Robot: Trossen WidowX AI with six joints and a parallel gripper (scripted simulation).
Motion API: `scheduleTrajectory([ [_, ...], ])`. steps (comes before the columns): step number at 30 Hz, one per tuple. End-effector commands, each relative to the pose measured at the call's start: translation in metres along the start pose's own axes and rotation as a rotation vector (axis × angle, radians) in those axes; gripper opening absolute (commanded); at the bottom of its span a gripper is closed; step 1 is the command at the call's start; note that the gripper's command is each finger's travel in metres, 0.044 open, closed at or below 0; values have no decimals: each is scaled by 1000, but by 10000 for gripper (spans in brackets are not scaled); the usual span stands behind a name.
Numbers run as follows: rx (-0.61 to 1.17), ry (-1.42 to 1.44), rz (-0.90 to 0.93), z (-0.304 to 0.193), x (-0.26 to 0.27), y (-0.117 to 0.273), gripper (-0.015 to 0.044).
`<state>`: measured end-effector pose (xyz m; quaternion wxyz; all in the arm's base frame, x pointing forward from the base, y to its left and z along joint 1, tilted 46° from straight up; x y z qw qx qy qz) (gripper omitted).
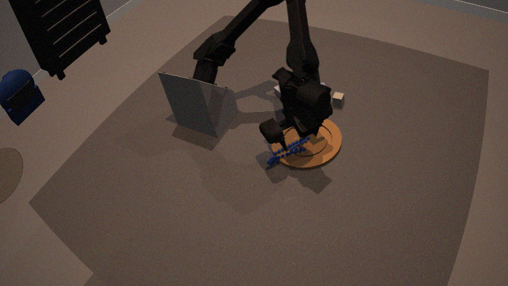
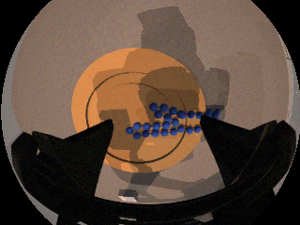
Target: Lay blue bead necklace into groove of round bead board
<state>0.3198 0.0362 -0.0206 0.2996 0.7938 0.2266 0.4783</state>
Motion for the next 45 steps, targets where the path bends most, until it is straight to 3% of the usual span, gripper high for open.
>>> scheduleTrajectory([
  [1,0,1,-3,0,-1,0,440],
  [4,0,127,-4,0,-5,2,361],
  [13,1,903,-8,-3,-35,8,125],
  [20,4,1446,-6,-7,-54,12,120],
  [45,2,1462,-10,-6,-55,-2,120],
])
Point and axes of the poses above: the point midway between the two fingers, 35 mm back from their tips, its own y axis back along the fingers, its own x axis across the jaws, z = x × y, the point moved 6 cm from there along y, back along the fingers, and after that the axes turned 1 degree about y, right-handed, at the moved point
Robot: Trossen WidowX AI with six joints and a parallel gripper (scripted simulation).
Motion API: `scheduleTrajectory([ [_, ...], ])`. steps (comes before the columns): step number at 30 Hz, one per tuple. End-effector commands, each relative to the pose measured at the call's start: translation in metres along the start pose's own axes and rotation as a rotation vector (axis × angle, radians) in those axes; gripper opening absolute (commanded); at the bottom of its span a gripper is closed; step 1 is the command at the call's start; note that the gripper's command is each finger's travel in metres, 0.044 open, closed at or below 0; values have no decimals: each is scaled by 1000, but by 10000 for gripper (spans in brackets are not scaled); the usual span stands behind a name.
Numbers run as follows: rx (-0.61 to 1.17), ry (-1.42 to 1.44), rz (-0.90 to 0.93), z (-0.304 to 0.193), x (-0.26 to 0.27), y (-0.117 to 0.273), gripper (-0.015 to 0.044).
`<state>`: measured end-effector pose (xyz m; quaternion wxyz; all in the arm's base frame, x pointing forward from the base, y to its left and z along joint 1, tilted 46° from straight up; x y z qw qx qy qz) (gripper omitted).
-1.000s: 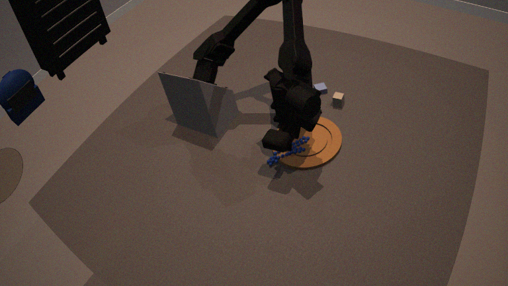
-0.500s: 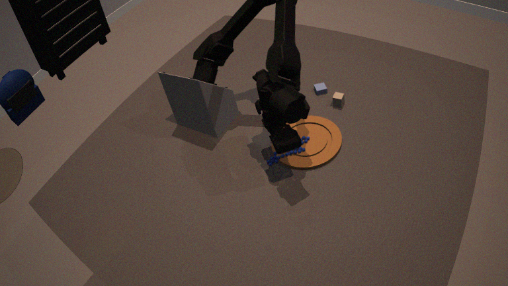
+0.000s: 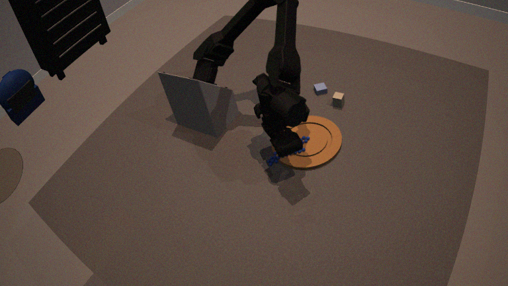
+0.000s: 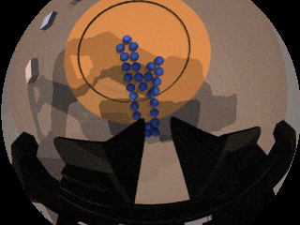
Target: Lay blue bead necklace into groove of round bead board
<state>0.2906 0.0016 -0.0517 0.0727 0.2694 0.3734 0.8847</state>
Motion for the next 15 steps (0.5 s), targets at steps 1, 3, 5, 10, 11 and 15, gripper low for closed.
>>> scheduleTrajectory([
  [1,-1,-3,1,0,0,-4,120],
  [3,-2,-3,1,0,0,-8,120],
  [5,-2,-4,2,0,0,-11,120],
  [10,-3,-4,4,0,1,-19,120],
  [11,-3,-5,4,0,1,-20,120],
  [15,-3,-5,6,0,2,-27,120],
])
Point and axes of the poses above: the point midway between the two fingers, 35 mm back from their tips, its own y axis back along the fingers, its own x axis across the jaws, z = x × y, the point moved 6 cm from there along y, back along the fingers, and after that the axes turned 1 degree about y, right-handed, at the moved point
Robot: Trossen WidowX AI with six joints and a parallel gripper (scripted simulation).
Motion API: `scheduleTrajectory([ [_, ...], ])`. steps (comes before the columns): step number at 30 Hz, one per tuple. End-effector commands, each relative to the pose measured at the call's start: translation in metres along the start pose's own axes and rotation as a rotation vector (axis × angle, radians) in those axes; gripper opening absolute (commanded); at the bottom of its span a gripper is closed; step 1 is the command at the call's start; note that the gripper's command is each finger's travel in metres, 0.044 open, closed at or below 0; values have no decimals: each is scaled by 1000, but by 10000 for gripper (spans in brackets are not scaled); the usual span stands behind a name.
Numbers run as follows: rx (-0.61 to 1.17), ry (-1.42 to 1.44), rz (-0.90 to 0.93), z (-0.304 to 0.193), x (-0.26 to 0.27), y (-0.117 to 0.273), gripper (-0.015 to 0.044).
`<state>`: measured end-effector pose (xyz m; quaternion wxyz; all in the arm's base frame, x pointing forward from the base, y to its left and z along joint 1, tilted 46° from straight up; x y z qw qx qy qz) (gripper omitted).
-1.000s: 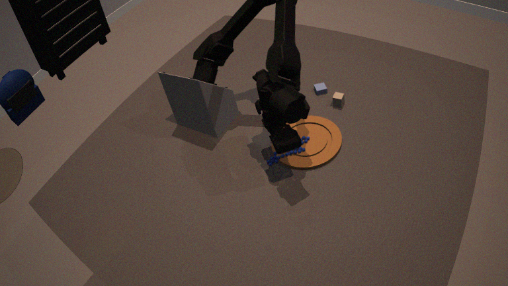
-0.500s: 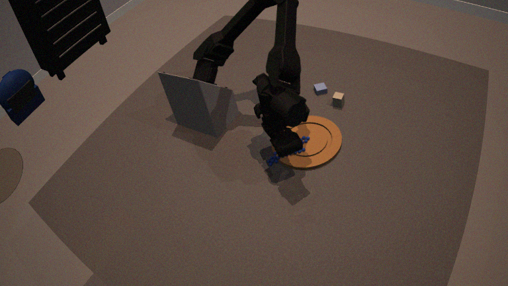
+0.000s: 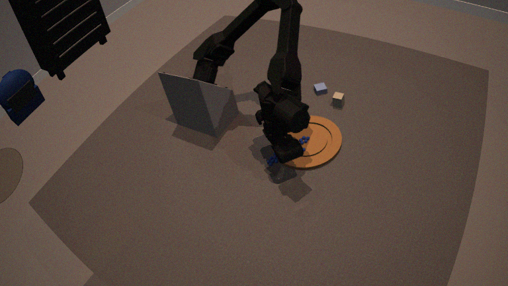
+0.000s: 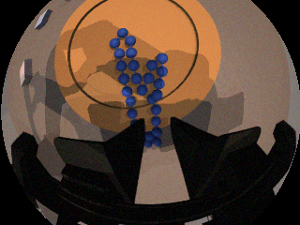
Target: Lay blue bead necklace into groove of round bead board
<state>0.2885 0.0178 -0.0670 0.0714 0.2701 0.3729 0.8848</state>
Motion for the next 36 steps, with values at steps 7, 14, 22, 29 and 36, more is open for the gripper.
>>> scheduleTrajectory([
  [7,0,0,2,0,1,-4,15],
  [14,0,0,2,0,1,-4,0],
  [22,0,0,2,0,1,-4,0],
  [29,0,0,2,0,1,-4,0],
  [36,0,0,2,0,1,-4,0],
])
Point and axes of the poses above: the point midway between the two fingers, 35 mm back from their tips, its own y axis back along the fingers, its own x axis across the jaws, z = x × y, the point moved 6 cm from there along y, back along the fingers, and after that the axes turned 1 degree about y, right-handed, at the moved point
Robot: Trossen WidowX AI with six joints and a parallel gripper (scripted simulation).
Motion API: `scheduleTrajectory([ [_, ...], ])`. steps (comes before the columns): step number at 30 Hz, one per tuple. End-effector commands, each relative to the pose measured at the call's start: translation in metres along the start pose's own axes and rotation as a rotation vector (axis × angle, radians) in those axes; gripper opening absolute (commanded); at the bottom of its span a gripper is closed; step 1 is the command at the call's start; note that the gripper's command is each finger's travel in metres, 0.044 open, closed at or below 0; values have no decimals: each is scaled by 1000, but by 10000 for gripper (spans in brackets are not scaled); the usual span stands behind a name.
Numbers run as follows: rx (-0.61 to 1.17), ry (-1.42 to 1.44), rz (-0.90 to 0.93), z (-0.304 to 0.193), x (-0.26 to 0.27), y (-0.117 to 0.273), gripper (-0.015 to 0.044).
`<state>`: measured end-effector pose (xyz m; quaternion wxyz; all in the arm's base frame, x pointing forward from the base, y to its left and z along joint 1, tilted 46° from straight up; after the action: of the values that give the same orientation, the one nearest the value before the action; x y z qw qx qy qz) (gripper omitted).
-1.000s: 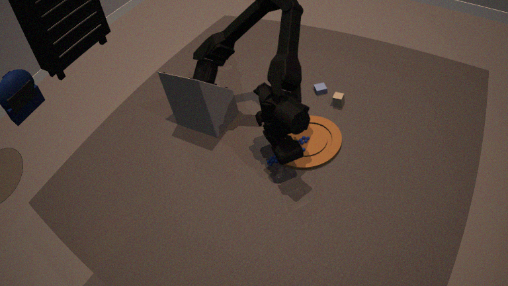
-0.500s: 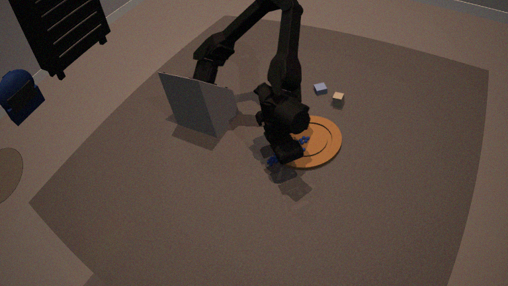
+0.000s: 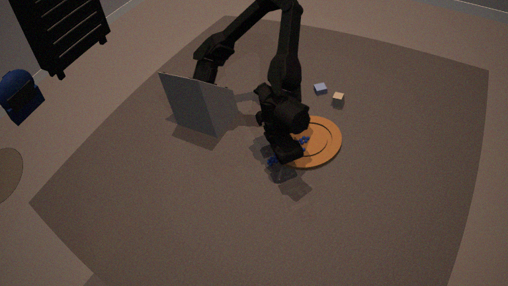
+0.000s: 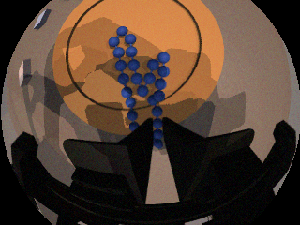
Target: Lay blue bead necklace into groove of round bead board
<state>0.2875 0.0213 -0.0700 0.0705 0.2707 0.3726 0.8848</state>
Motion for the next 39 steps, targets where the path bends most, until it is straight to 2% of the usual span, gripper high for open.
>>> scheduleTrajectory([
  [1,0,0,0,0,0,0,0],
  [18,-3,-4,0,0,1,25,0],
  [39,-5,-6,3,49,42,25,0],
])
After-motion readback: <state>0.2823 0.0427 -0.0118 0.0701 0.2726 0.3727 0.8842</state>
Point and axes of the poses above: the point midway between the two fingers, 35 mm back from their tips, its own y axis back along the fingers, its own x axis across the jaws, z = x × y, the point moved 6 cm from there along y, back along the fingers, and after that the axes turned 1 degree about y, right-handed, at the moved point
